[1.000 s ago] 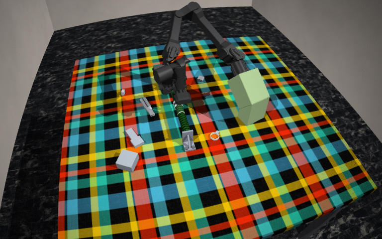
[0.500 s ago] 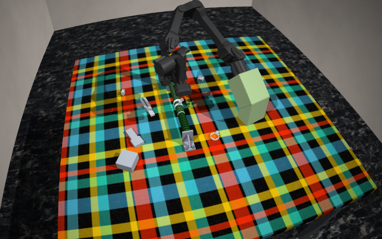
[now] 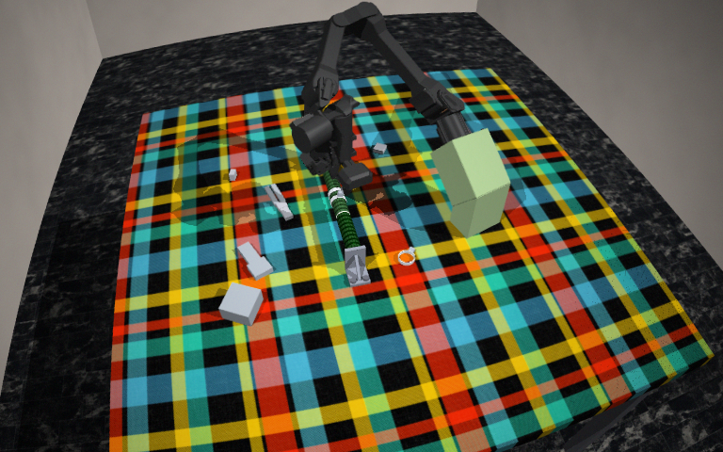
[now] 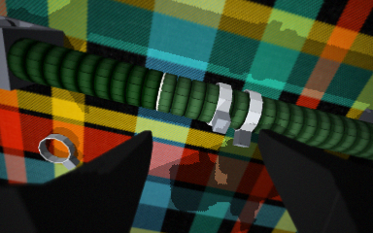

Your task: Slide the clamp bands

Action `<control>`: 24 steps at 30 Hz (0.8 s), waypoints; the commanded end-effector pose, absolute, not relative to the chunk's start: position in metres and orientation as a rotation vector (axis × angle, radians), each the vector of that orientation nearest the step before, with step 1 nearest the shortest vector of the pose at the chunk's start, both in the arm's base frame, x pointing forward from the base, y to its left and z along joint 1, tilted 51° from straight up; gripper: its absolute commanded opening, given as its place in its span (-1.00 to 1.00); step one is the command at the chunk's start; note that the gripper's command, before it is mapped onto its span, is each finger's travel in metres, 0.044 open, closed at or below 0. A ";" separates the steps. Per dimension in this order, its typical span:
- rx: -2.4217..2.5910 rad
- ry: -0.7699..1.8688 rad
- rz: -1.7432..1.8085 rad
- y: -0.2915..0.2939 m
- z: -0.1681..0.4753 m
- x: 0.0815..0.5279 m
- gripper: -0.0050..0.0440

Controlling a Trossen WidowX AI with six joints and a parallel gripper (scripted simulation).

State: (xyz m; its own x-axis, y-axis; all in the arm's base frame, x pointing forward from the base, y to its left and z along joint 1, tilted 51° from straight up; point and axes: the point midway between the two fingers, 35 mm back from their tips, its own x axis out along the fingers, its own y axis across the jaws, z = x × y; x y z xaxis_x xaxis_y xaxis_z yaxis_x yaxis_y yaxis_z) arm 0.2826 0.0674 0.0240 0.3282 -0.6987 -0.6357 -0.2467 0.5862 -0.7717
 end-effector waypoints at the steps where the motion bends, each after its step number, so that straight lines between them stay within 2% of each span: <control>1: -1.139 1.299 -0.228 0.074 0.007 0.288 0.84; 3: -1.219 1.321 -0.168 0.075 0.000 0.290 1.00; 9: -1.377 1.359 -0.045 0.079 -0.013 0.293 1.00; 24: -1.999 1.437 0.520 0.088 -0.066 0.300 1.00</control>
State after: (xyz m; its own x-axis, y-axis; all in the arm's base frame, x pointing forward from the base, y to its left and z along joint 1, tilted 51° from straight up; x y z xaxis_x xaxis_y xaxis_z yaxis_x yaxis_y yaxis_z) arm 0.2978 0.0852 -0.0538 0.3303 -0.7010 -0.6321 -0.9226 -0.0983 -0.3731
